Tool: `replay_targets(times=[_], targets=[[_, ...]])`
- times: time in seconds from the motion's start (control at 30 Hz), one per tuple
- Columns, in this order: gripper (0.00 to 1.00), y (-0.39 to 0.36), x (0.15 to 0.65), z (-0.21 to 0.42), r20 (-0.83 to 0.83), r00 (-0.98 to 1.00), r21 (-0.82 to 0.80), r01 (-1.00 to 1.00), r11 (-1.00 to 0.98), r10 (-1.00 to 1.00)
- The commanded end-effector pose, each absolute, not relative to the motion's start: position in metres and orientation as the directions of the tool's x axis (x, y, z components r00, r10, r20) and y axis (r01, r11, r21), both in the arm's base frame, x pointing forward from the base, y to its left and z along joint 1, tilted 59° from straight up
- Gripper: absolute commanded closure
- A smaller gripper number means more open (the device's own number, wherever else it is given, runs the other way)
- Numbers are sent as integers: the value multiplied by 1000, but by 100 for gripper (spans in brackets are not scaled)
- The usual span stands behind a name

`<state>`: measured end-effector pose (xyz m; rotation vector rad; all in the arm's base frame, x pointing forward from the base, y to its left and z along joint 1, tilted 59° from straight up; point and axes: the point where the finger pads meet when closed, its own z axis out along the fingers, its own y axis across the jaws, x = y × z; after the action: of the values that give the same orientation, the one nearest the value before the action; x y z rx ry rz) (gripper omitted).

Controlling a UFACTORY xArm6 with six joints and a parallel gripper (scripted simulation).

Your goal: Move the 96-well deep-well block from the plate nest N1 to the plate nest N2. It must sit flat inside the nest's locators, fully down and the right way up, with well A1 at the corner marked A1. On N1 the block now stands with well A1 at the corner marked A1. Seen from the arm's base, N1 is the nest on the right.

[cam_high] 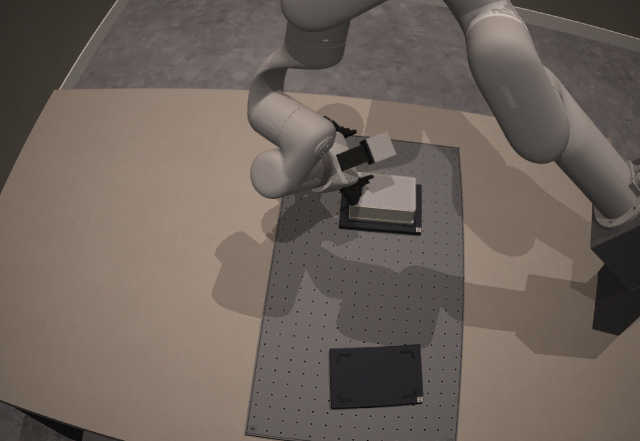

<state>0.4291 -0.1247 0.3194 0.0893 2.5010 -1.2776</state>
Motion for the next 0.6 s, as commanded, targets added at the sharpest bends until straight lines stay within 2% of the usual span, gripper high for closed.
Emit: replay_targets(times=[0.0,0.57], targets=[[0,-117,425,309,-338,-939,-732,223,643,-60],[0,-80,414,272,-396,-911,-518,323,792,113]])
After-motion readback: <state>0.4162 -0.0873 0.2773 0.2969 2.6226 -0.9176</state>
